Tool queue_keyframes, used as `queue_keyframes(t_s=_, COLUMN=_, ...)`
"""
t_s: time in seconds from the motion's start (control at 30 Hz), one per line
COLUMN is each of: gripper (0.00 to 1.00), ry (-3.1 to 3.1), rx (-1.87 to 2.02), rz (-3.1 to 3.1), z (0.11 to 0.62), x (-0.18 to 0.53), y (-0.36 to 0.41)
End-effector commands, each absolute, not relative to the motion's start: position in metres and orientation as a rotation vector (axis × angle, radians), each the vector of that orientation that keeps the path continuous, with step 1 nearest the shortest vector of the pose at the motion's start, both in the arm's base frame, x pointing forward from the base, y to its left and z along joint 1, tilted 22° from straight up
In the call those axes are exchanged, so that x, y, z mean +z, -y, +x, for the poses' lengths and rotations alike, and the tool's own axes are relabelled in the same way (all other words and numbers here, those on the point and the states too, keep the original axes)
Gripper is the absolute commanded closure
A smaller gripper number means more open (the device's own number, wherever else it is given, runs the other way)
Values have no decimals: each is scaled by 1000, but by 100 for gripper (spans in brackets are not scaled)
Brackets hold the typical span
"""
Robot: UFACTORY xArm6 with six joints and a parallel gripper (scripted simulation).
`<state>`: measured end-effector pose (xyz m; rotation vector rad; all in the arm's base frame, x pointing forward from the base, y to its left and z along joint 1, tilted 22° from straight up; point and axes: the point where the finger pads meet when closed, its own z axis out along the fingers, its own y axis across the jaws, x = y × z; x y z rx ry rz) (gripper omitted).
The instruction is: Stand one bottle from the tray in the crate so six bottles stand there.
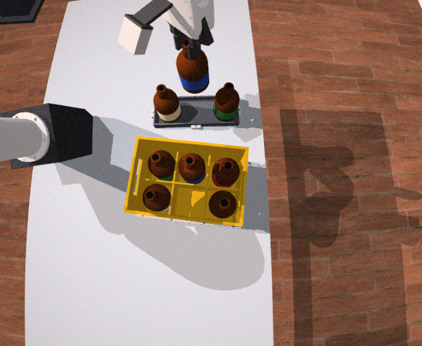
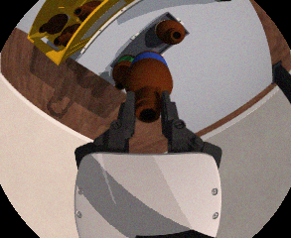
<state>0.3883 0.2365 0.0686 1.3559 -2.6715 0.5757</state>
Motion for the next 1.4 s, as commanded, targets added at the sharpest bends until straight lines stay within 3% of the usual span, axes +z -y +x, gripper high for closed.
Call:
queue_keyframes(t_s=0.0, gripper=100, ry=2676, rx=575, rz=1358, z=389, x=70, y=-238)
queue_keyframes(t_s=1.37, gripper=100, ry=2676, rx=575, rz=1358, z=387, x=91, y=-246)
